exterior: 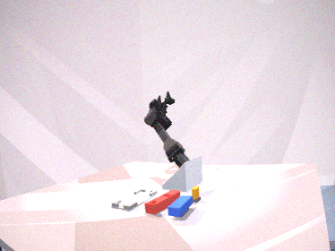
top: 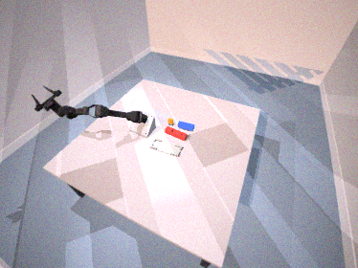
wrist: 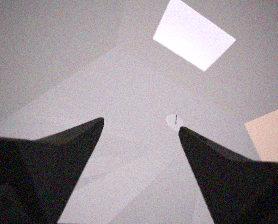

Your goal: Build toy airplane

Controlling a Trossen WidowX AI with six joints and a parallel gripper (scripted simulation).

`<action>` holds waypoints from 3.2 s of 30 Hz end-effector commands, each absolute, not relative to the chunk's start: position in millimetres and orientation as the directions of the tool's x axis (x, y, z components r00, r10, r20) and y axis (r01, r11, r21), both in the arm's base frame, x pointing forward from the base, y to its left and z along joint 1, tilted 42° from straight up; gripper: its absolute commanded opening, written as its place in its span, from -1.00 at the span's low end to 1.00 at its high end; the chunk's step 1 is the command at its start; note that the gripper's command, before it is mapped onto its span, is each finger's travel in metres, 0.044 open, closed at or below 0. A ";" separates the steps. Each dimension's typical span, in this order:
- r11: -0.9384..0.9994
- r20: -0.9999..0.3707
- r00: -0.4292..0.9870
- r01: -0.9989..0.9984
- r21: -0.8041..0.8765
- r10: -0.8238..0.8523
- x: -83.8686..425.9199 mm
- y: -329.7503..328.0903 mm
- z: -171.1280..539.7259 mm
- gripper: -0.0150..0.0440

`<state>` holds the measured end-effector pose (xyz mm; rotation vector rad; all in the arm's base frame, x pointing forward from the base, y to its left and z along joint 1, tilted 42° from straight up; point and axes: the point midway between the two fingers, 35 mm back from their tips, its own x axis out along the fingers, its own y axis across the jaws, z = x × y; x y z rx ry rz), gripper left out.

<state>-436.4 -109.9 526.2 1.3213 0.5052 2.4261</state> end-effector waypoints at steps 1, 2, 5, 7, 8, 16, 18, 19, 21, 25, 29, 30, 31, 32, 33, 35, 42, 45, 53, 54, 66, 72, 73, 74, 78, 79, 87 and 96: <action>-0.882 0.732 -0.514 -0.118 0.456 0.447 -436.4 -109.9 526.2 0.95; -0.882 0.732 -0.515 -0.116 0.457 0.446 -436.0 -110.8 526.4 1.00; -0.883 0.730 -0.529 -0.085 0.462 0.433 -428.7 -124.9 528.7 1.00; -0.882 0.728 -0.546 -0.044 0.470 0.415 -418.3 -143.0 531.8 1.00; -0.885 0.725 -0.564 -0.022 0.465 0.395 -415.4 -154.5 531.8 1.00; -0.893 0.689 -0.706 0.193 0.406 0.161 -382.0 -258.2 524.9 1.00; -0.885 0.676 -0.731 0.252 0.391 0.090 -368.3 -285.0 522.2 1.00; -0.879 0.669 -0.741 0.282 0.384 0.054 -360.7 -298.2 520.7 1.00; -0.864 0.653 -0.757 0.341 0.370 -0.019 -344.1 -323.7 517.3 1.00; -0.821 0.618 -0.768 0.456 0.343 -0.168 -305.3 -371.6 509.6 1.00; -0.761 0.576 -0.753 0.565 0.319 -0.318 -259.6 -414.1 500.3 1.00; -0.743 0.565 -0.745 0.591 0.314 -0.354 -247.3 -423.7 497.8 1.00; -0.725 0.553 -0.736 0.616 0.308 -0.391 -234.5 -433.0 495.2 1.00; -0.704 0.541 -0.724 0.642 0.303 -0.428 -220.8 -442.1 492.3 1.00; -0.683 0.528 -0.711 0.667 0.297 -0.465 -206.8 -450.8 489.4 1.00; -0.638 0.501 -0.679 0.715 0.287 -0.536 -177.7 -466.6 483.3 1.00; -0.456 0.397 -0.524 0.852 0.257 -0.754 -68.6 -504.0 459.4 1.00; -0.371 0.349 -0.439 0.896 0.246 -0.828 -19.8 -511.2 448.1 1.00; -0.130 0.208 -0.178 0.966 0.225 -0.962 110.3 -503.7 415.4 1.00; -0.100 0.190 -0.144 0.970 0.223 -0.971 126.2 -500.1 411.1 1.00; 0.223 -0.065 0.239 0.956 0.190 -0.969 296.1 -418.9 347.8 1.00; 0.340 -0.224 0.363 0.930 0.136 -0.904 360.1 -360.9 300.6 1.00; 0.363 -0.249 0.382 0.924 0.123 -0.890 369.1 -350.1 292.6 1.00; 0.385 -0.273 0.400 0.916 0.109 -0.875 377.7 -338.8 284.7 1.00; 0.478 -0.372 0.461 0.877 0.051 -0.806 407.7 -289.5 252.7 1.00; 0.501 -0.395 0.473 0.865 0.036 -0.788 413.7 -276.9 245.1 1.00; 0.651 -0.571 0.495 0.753 -0.093 -0.654 438.4 -181.6 179.9 1.00; 0.789 -0.747 0.406 0.561 -0.251 -0.527 424.3 -65.3 105.1 1.00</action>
